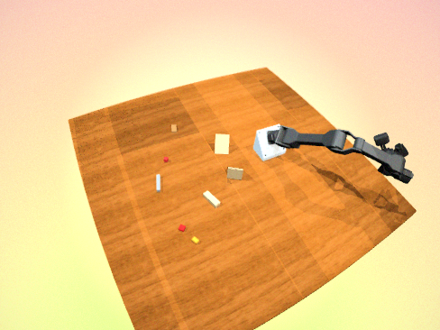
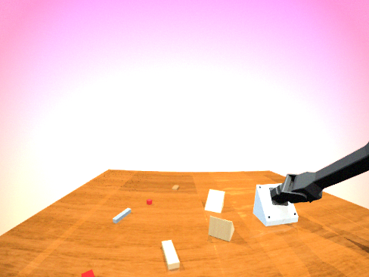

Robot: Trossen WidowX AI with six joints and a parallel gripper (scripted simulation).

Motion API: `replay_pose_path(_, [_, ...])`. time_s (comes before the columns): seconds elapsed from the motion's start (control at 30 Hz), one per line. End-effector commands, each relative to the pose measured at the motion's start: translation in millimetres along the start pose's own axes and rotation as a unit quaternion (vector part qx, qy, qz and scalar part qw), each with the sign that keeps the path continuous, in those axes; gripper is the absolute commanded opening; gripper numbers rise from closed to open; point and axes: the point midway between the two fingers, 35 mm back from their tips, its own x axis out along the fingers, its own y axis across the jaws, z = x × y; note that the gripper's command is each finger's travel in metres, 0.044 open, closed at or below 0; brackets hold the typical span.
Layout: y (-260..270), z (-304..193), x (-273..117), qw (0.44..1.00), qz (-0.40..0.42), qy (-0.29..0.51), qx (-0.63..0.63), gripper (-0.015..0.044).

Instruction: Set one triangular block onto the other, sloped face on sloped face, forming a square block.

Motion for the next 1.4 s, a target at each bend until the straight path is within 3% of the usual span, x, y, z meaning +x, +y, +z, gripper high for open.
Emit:
replay_pose_path(0.0, [-0.8, -0.5, -0.7, 1.000, -0.002, 0.000, 0.001, 0.0374])
replay_pose_path(0.17, [-27.9, -18.8, -28.0, 0.997, -0.060, 0.000, 0.048, 0.0242])
replay_pose_path(0.47, [-85.3, -84.4, -127.5, 0.952, -0.239, -0.014, 0.192, 0.0006])
replay_pose_path(0.87, [-85.4, -196.3, -277.3, 0.809, -0.463, -0.047, 0.358, 0.0000])
replay_pose_path(1.17, [-18.6, -285.7, -374.4, 0.648, -0.603, -0.073, 0.459, 0.0000])
replay_pose_path(1.37, [29.5, -334.5, -405.0, 0.554, -0.643, -0.099, 0.520, 0.0000])
